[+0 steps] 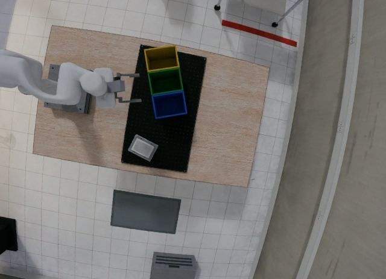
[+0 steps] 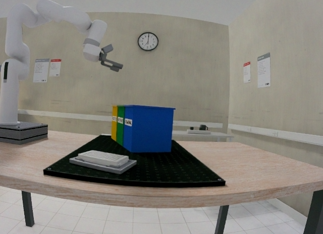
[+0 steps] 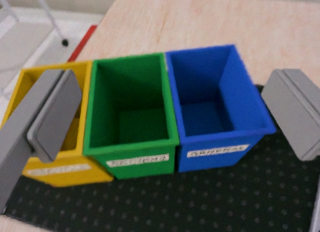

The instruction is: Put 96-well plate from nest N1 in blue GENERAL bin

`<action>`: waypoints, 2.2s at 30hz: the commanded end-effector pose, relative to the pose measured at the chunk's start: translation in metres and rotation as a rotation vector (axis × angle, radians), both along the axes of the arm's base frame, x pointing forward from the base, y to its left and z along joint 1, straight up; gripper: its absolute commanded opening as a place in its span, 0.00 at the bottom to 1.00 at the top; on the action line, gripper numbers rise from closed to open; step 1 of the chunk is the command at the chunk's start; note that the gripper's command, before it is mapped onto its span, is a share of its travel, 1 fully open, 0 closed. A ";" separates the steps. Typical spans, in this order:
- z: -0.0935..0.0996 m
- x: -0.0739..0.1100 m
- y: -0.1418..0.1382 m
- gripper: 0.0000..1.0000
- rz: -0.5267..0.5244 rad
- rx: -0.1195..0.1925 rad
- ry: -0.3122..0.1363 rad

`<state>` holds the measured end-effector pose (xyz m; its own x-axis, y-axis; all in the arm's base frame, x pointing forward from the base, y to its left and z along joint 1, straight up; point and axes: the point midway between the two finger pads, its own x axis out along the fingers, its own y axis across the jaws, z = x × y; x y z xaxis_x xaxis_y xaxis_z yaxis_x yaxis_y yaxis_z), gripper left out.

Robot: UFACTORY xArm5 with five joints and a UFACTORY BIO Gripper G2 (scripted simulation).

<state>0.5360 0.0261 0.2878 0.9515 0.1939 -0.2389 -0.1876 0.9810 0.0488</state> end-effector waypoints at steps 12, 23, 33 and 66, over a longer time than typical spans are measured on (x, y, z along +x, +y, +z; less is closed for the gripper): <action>0.023 0.008 -0.023 0.37 -0.218 -0.034 -0.225; -0.019 0.001 -0.038 0.37 -0.244 -0.037 -0.244; -0.057 -0.005 -0.052 0.37 -0.244 -0.037 -0.244; -0.080 0.000 -0.154 0.37 -0.564 -0.078 -0.239</action>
